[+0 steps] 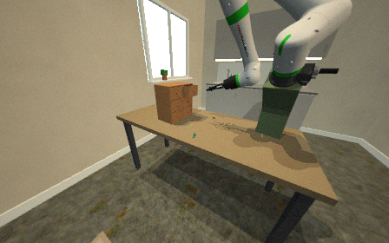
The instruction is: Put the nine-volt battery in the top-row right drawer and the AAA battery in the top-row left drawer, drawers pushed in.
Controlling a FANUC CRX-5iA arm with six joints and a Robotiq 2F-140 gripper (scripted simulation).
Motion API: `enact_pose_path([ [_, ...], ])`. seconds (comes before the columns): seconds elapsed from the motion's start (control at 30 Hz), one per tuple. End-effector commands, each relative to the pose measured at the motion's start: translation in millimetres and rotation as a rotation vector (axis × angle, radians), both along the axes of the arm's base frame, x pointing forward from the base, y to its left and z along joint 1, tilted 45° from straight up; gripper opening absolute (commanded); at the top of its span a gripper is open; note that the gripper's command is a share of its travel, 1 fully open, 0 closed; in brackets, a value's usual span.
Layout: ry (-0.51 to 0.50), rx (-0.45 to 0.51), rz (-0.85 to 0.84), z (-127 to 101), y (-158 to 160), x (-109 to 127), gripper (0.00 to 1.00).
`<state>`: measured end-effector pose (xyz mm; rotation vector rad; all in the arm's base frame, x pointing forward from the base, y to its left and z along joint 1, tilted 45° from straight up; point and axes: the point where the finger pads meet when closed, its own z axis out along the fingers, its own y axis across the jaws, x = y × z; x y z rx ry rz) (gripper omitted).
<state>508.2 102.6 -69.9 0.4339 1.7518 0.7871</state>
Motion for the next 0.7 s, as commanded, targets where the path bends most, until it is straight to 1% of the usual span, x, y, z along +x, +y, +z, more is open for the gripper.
enact_pose_path([
  [0.0,0.001,0.000,0.000,-2,3,11,0.00],
  [0.3,0.001,0.000,0.000,-6,10,39,0.00],
  [0.67,0.001,0.000,0.000,-7,13,50,0.00],
])
